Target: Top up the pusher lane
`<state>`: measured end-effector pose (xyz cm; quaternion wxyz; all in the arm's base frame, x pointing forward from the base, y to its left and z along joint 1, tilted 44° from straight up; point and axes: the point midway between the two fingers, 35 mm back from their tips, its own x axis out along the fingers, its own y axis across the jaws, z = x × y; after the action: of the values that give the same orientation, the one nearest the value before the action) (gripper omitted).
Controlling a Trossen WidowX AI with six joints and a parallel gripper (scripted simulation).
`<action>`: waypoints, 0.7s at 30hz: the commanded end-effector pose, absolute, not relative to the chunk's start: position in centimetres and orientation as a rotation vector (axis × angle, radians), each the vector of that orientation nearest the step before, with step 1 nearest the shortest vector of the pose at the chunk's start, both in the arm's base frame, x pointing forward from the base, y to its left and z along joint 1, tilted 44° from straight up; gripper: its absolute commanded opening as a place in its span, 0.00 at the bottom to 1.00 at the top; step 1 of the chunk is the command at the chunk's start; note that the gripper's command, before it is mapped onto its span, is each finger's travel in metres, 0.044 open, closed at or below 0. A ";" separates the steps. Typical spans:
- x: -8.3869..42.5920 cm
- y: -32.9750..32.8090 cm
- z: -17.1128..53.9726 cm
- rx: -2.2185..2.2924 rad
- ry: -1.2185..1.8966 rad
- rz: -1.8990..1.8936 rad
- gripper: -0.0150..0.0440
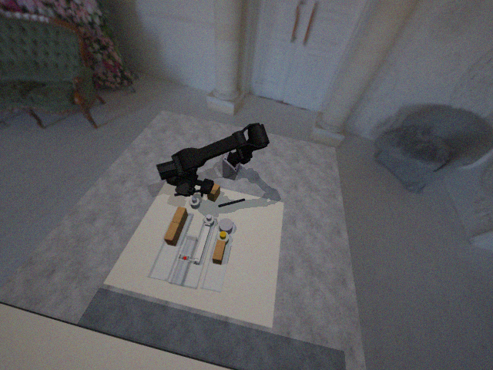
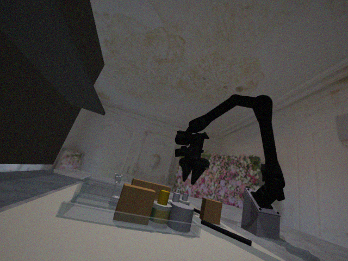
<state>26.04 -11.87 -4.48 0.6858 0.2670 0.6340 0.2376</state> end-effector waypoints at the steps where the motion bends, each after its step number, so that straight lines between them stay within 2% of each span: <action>1: 25.8 -11.9 -4.4 0.587 1.429 0.575 1.00; 7: 26.1 -9.2 -7.2 0.588 1.428 0.576 1.00; 21: 26.3 -7.9 -8.6 0.589 1.428 0.577 1.00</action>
<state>26.27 -8.20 -8.22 0.6789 0.2596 0.6365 0.2580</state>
